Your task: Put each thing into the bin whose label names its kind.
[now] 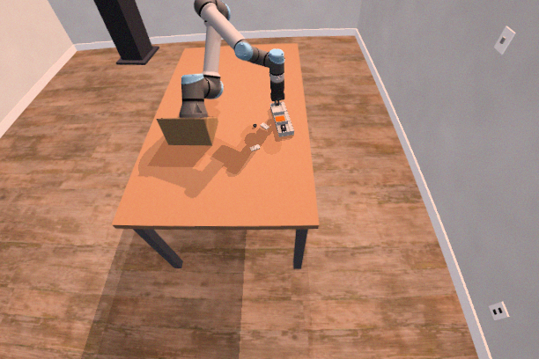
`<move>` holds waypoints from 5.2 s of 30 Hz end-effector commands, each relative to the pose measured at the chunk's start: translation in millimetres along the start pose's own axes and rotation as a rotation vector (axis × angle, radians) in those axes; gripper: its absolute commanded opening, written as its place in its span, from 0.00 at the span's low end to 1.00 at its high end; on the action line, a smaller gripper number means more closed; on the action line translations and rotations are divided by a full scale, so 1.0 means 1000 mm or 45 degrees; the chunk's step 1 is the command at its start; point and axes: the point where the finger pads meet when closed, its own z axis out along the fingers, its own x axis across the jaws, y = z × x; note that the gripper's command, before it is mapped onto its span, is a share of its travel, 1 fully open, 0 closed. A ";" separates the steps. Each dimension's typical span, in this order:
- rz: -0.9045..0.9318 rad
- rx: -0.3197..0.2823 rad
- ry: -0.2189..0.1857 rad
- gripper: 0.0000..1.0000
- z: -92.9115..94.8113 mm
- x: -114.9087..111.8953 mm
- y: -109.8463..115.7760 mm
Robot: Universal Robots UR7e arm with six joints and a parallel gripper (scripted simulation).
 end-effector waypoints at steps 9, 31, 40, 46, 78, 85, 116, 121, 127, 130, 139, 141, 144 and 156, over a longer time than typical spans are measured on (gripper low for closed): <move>0.000 0.000 0.001 0.34 0.021 0.000 0.000; 0.000 0.000 0.001 0.34 0.033 0.000 0.000; 0.000 0.000 0.001 0.64 0.033 0.000 0.000; 0.000 0.000 0.001 0.64 0.033 0.000 0.000; 0.000 0.000 0.001 0.64 -0.005 0.000 0.000; 0.000 0.000 0.001 0.64 -0.005 0.000 0.000; 0.000 0.000 0.001 1.00 -0.105 0.000 0.000; 0.000 0.000 0.001 1.00 -0.125 0.000 0.000; 0.000 0.000 0.001 1.00 -0.141 0.000 0.000; 0.000 0.000 0.000 1.00 -0.153 0.000 0.000; 0.000 0.000 0.001 1.00 -0.153 0.000 0.000; 0.000 0.000 0.000 1.00 -0.153 0.000 0.000; 0.000 0.000 0.000 1.00 -0.153 0.000 0.000; 0.000 0.000 0.001 1.00 -0.153 0.000 0.000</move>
